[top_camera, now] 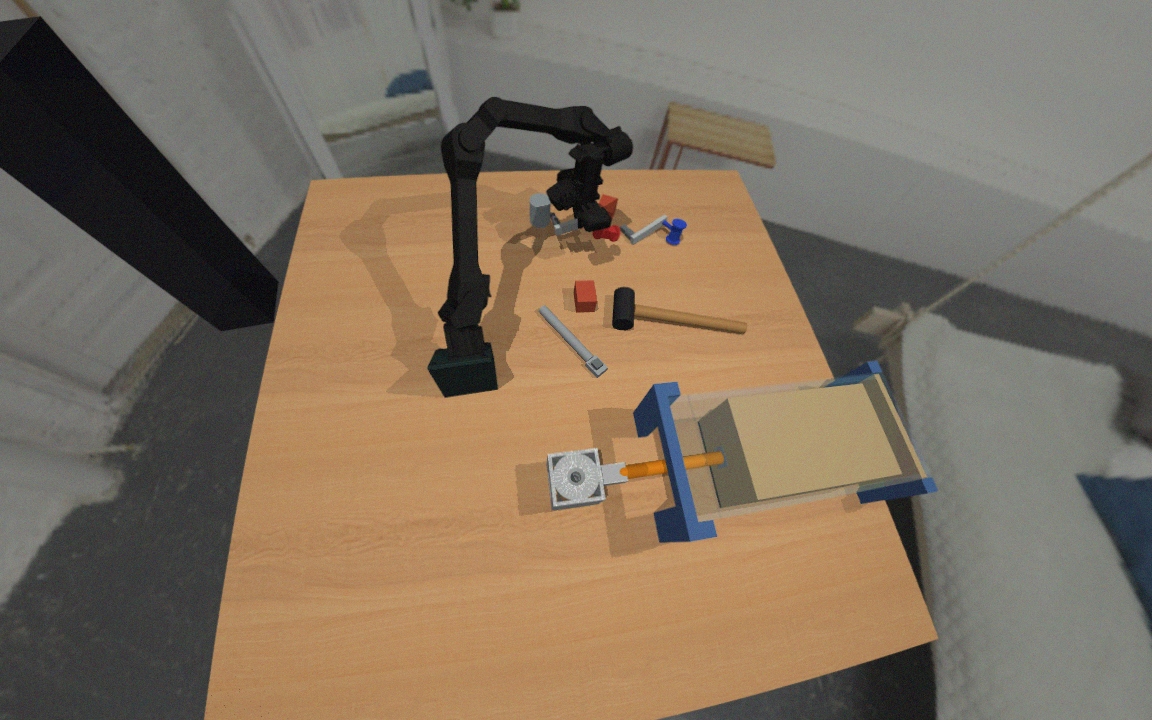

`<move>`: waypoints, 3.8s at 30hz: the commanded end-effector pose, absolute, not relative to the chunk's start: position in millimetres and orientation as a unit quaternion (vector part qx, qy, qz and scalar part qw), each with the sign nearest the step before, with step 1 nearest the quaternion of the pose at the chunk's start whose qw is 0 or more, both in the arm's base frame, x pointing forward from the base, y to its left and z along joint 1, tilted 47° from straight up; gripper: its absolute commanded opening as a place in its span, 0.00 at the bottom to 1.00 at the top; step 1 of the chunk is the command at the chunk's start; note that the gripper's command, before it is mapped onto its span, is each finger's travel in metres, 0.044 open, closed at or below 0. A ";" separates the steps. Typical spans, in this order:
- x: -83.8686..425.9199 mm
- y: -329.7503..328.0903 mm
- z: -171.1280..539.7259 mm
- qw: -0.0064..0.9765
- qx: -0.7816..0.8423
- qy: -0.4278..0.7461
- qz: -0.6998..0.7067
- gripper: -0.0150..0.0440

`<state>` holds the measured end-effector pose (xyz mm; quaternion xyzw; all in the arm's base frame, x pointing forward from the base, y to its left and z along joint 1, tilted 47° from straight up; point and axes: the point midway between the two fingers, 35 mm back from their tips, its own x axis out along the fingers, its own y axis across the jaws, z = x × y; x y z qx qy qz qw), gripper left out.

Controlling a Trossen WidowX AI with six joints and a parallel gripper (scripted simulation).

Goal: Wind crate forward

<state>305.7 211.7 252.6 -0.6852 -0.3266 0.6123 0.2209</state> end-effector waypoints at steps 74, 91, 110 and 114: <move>376.3 -21.2 175.2 0.715 -0.236 0.387 0.533 0.25; 366.9 -95.4 114.2 0.741 0.041 0.584 0.330 0.25; 335.6 -162.7 53.2 0.641 0.345 0.684 0.052 0.25; 325.4 -176.4 39.5 0.604 0.400 0.689 -0.010 0.25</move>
